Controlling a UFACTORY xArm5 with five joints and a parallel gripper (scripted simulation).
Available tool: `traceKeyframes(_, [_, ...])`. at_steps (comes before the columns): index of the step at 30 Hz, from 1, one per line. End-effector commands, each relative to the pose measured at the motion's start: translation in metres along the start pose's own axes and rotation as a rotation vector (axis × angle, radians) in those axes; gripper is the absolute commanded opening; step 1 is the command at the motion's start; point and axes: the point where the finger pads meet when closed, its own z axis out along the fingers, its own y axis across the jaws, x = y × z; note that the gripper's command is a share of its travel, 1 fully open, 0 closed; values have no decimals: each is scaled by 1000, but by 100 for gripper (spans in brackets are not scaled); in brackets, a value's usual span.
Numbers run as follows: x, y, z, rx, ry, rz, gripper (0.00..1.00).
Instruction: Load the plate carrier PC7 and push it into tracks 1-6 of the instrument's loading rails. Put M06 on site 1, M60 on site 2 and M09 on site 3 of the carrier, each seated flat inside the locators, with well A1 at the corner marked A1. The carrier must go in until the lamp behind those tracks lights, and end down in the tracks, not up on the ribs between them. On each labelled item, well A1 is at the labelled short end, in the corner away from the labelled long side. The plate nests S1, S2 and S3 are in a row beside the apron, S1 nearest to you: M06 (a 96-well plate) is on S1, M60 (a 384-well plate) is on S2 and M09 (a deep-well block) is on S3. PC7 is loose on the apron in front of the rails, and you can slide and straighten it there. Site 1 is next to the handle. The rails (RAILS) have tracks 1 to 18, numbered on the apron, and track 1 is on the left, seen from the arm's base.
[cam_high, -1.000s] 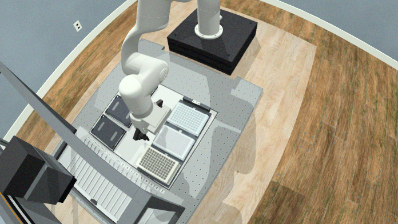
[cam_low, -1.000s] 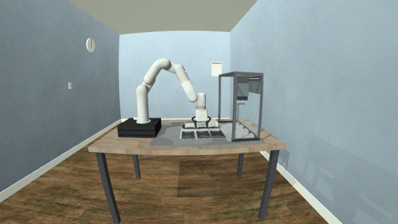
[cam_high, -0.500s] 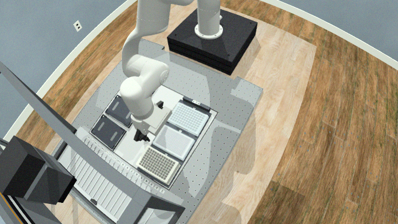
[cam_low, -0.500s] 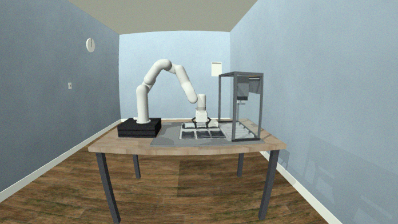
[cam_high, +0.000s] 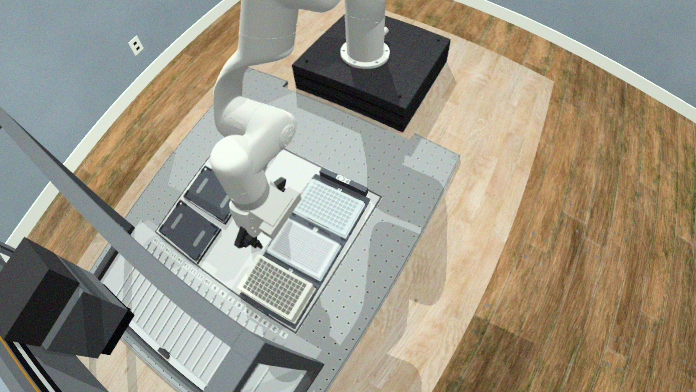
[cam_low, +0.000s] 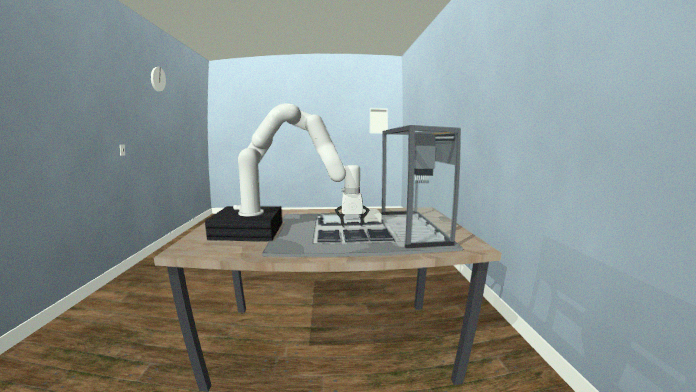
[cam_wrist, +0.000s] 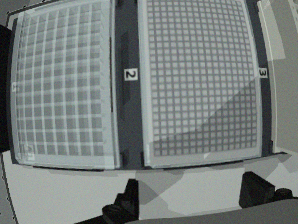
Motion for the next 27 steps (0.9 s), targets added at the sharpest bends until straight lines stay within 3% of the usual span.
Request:
traceKeyframes(1, [1, 1, -1, -3, 6, 0, 100])
traceKeyframes(27, [13, 1, -1, -3, 6, 0, 100])
